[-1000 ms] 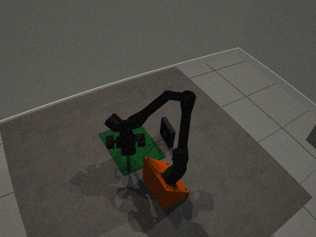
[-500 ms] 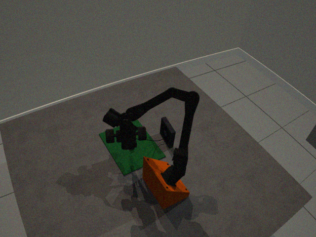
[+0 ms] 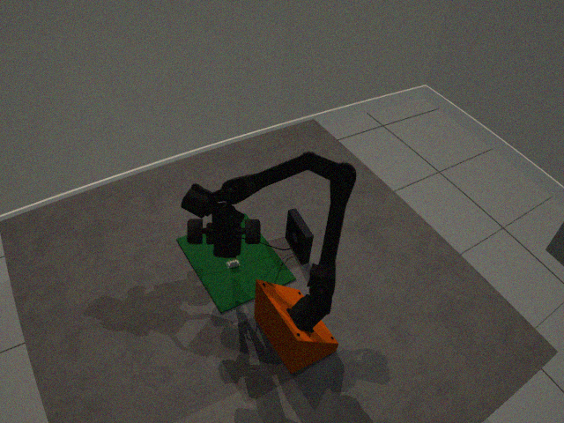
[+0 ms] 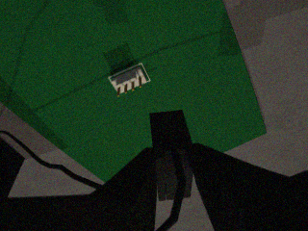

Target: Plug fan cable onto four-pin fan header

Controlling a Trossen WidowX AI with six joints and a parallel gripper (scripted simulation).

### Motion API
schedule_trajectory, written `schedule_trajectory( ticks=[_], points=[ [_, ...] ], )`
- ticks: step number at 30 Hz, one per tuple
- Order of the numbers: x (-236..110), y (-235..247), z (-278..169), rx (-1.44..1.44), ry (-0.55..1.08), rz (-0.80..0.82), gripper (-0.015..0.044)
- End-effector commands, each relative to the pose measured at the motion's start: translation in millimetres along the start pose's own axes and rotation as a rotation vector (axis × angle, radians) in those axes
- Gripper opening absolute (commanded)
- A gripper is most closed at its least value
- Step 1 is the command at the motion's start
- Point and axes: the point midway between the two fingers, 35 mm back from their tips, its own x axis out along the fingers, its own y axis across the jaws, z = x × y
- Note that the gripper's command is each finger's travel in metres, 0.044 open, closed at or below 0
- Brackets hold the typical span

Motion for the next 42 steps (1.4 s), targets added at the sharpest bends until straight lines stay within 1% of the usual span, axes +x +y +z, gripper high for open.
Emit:
schedule_trajectory(
  ticks=[1, 18, 35, 42],
  points=[
    [1, -7, -14, 0.109, -0.038, 0.003, 0.0],
    [19, -19, -71, 0.568, -0.189, 0.079, 0.0],
    [46, -9, -123, 1.045, -0.318, 0.214, 0.0],
    [48, -8, -127, 1.085, -0.328, 0.228, 0.0]
  ],
)
